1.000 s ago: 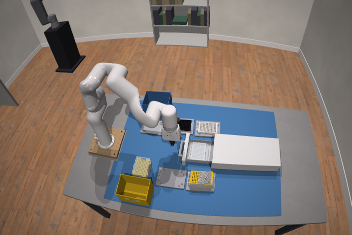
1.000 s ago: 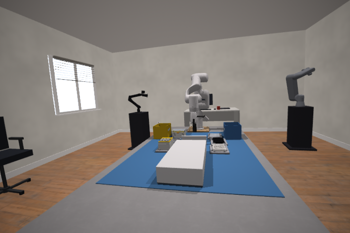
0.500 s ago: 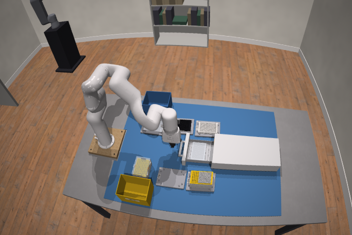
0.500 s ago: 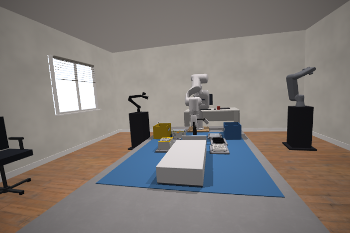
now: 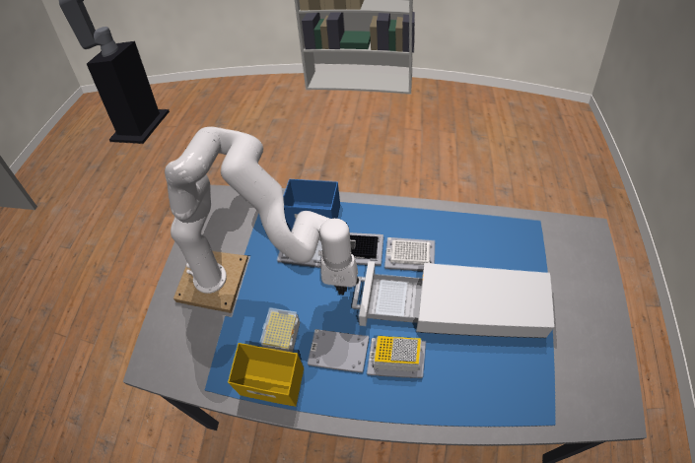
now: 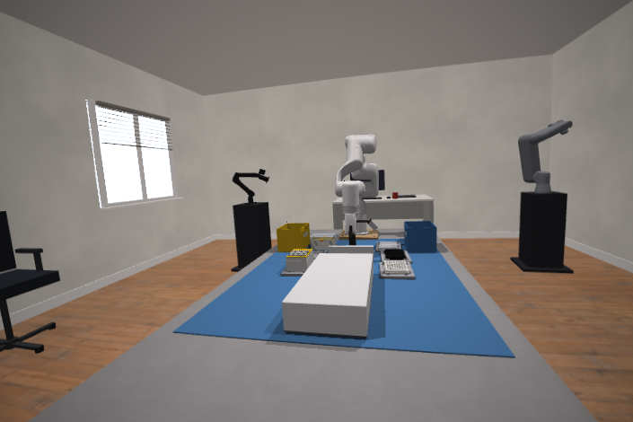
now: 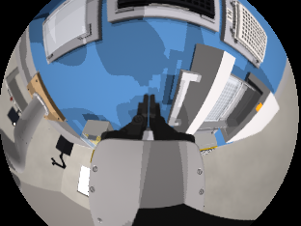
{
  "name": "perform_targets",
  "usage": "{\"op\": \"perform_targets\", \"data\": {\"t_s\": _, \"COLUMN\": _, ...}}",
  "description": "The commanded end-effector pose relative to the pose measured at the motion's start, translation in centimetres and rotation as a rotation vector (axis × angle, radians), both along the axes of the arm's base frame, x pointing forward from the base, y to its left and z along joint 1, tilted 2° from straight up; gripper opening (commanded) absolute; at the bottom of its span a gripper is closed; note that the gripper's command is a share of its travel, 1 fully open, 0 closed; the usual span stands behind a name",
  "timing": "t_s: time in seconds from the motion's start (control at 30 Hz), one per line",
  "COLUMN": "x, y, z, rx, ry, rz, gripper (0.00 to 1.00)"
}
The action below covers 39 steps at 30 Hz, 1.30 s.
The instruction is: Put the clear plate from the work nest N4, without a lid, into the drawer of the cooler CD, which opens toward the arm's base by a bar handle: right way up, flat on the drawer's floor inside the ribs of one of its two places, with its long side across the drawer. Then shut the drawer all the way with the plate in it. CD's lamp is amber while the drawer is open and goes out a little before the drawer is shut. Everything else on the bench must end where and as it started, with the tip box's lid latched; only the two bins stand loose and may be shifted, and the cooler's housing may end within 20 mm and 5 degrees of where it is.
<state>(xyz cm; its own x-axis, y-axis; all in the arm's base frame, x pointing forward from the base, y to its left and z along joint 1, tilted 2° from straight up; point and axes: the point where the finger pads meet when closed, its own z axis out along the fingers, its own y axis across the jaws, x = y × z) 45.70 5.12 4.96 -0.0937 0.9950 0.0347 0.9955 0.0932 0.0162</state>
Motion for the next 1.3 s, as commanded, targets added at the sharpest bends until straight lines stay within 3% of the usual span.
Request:
{"op": "perform_targets", "data": {"t_s": 0.0, "x": 0.17, "y": 0.02, "z": -0.09, "rx": 0.000, "ry": -0.004, "rz": 0.000, "gripper": 0.00}}
{"op": "perform_targets", "data": {"t_s": 0.17, "x": 0.18, "y": 0.05, "z": -0.93, "rx": 0.000, "ry": -0.004, "rz": 0.000, "gripper": 0.00}}
{"op": "perform_targets", "data": {"t_s": 1.27, "x": 0.18, "y": 0.05, "z": -0.92, "rx": 0.000, "ry": -0.004, "rz": 0.000, "gripper": 0.00}}
